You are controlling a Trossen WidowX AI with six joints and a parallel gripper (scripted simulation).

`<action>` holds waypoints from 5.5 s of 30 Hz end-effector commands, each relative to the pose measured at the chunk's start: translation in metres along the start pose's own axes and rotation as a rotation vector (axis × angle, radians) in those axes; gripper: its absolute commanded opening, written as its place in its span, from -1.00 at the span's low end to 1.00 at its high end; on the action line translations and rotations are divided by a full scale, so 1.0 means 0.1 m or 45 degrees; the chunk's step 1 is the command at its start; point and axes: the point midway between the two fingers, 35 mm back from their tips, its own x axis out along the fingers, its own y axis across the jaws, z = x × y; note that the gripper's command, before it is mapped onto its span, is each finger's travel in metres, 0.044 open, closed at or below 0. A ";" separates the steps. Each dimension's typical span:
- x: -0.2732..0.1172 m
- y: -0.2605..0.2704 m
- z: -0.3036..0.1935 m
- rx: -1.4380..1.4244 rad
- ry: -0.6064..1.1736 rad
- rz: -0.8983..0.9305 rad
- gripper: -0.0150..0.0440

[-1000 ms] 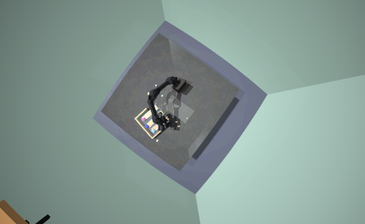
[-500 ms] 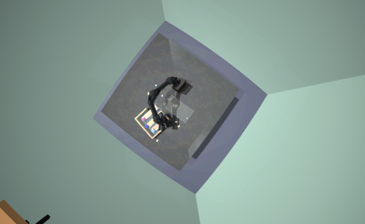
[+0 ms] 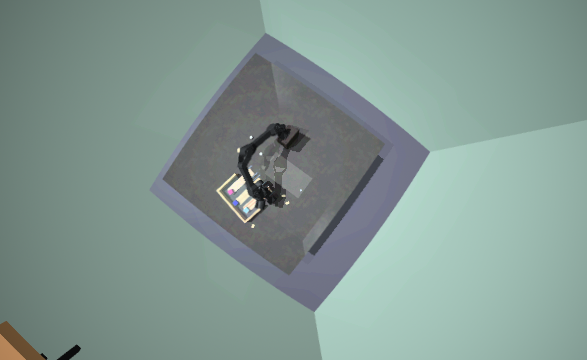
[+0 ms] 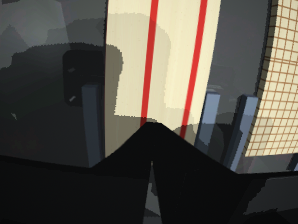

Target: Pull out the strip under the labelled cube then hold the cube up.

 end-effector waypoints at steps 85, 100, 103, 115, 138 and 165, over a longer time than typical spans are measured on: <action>0.12 0.00 -0.23 -0.011 0.003 -0.009 -0.49; 0.12 -0.01 -0.46 -0.012 0.004 -0.009 -0.49; 0.13 -0.01 -0.51 -0.012 0.004 -0.009 -0.49; 0.13 -0.01 -0.69 -0.013 0.005 -0.009 -0.49; 0.14 -0.02 -1.04 -0.015 0.006 -0.008 -0.49; 0.13 -0.04 -1.44 -0.016 0.008 -0.007 -0.49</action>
